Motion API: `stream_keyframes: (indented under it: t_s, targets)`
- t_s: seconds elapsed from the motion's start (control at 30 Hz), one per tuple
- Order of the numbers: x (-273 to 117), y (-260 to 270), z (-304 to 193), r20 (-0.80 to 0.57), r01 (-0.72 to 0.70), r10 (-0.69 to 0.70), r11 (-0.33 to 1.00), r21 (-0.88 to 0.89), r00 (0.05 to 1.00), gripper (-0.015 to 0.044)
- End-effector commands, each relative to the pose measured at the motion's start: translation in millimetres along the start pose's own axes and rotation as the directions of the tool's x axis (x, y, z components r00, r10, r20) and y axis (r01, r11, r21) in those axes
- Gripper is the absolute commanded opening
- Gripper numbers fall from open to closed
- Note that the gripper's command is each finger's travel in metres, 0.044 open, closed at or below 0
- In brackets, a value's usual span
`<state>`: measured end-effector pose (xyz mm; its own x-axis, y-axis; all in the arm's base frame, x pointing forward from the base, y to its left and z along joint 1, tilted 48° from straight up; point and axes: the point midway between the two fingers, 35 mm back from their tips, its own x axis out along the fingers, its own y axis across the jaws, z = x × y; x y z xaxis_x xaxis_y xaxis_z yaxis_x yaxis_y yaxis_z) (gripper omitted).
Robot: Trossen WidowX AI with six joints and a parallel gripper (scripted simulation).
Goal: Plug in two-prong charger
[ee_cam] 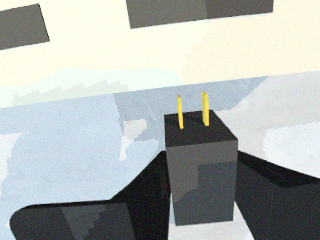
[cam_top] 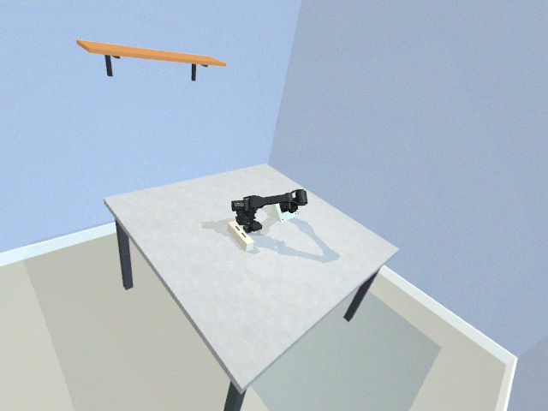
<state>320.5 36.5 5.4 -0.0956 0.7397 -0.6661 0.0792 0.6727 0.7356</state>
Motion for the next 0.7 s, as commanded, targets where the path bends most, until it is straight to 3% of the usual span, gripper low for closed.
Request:
stream_keyframes:
  t_s: [0.0, 0.67]
  targets:
    - [0.2, 0.8, 0.1, 0.0, -0.005, 0.005, 1.0, 0.005, 1.0, 0.0]
    - [-0.2, 1.4, 4.8, 0.0, -0.005, 0.005, 1.0, 0.005, 1.0, 0.0]
